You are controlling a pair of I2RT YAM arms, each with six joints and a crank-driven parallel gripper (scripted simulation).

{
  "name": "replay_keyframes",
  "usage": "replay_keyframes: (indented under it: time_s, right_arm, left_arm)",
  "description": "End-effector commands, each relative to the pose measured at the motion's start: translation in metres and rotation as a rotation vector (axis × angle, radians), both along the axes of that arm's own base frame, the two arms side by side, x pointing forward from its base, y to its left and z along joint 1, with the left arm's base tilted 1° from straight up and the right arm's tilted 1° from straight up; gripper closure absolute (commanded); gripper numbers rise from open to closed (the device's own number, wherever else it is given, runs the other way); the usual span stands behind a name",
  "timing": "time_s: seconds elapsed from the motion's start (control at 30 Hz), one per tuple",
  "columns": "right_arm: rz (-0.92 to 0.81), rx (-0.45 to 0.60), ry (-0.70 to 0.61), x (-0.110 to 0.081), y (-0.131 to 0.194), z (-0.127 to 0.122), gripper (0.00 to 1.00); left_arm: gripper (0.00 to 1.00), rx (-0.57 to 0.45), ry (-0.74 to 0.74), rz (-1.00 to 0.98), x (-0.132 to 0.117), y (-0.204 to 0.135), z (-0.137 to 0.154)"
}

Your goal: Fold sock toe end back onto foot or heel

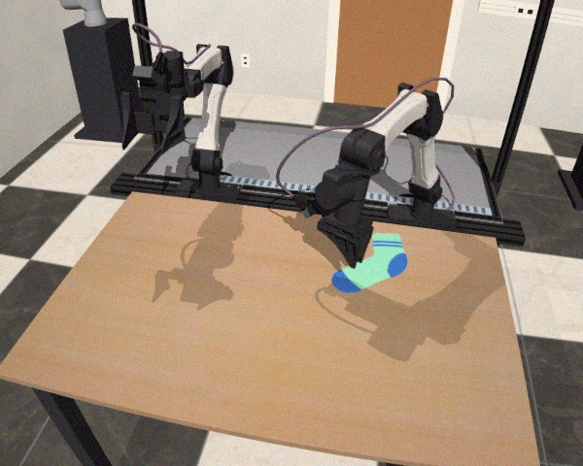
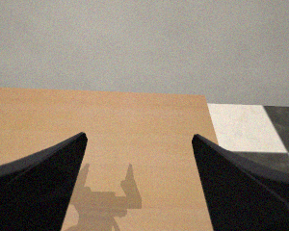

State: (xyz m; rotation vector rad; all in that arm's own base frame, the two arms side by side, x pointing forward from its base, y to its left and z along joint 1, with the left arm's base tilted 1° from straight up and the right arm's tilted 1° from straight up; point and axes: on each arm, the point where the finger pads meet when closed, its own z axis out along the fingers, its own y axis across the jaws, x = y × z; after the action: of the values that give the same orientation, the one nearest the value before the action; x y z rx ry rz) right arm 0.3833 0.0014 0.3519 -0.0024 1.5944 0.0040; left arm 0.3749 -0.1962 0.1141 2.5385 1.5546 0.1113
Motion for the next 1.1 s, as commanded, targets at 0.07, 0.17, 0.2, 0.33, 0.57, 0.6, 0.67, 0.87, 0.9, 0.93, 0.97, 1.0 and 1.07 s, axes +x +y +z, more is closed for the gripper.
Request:
replay_keyframes:
  time_s: [0.07, 0.17, 0.2, 0.33, 0.57, 0.6, 0.67, 0.87, 0.9, 0.93, 0.97, 1.0, 1.07]
  right_arm:
    - [-0.004, -0.001, -0.028, -0.001, -0.001, 0.01, 0.0]
    - [-0.004, -0.001, -0.028, -0.001, -0.001, 0.01, 0.0]
    - [-0.004, -0.001, -0.028, -0.001, -0.001, 0.01, 0.0]
    - [-0.004, -0.001, -0.028, -0.001, -0.001, 0.01, 0.0]
    - [-0.004, -0.001, -0.028, -0.001, -0.001, 0.01, 0.0]
    - [-0.004, -0.001, -0.028, -0.001, -0.001, 0.01, 0.0]
    - [-0.004, -0.001, -0.028, -0.001, -0.001, 0.01, 0.0]
    - [-0.004, -0.001, -0.028, -0.001, -0.001, 0.01, 0.0]
    - [-0.004, -0.001, -0.028, -0.001, -0.001, 0.01, 0.0]
    - [-0.004, -0.001, -0.028, -0.001, -0.001, 0.01, 0.0]
    - [-0.004, -0.001, -0.028, -0.001, -0.001, 0.01, 0.0]
    - [-0.004, -0.001, -0.028, -0.001, -0.001, 0.01, 0.0]
    - [-0.004, -0.001, -0.028, -0.001, -0.001, 0.01, 0.0]
  left_arm:
    - [0.66, 0.136, 0.144, -0.268, -0.016, -0.012, -0.011]
    - [0.66, 0.19, 0.226, -0.414, -0.029, -0.024, -0.024]
    - [0.66, 0.203, 0.243, -0.45, -0.032, -0.026, -0.026]
    - [0.66, 0.208, 0.247, -0.461, -0.03, -0.032, -0.03]
    - [0.66, 0.151, 0.175, -0.403, -0.026, -0.034, -0.008]
    - [0.66, 0.151, 0.176, -0.403, -0.026, -0.034, -0.008]
    - [0.66, 0.15, 0.182, -0.407, -0.03, -0.031, -0.008]
    - [0.66, 0.144, 0.174, -0.409, -0.028, -0.033, -0.014]
    - [0.66, 0.148, 0.178, -0.409, -0.029, -0.032, -0.014]
    - [0.66, 0.131, 0.149, -0.408, -0.024, -0.037, -0.024]
    - [0.66, 0.131, 0.145, -0.408, -0.023, -0.038, -0.029]
    - [0.66, 0.171, 0.216, -0.41, -0.032, -0.03, -0.042]
    - [0.66, 0.171, 0.216, -0.41, -0.032, -0.03, -0.042]
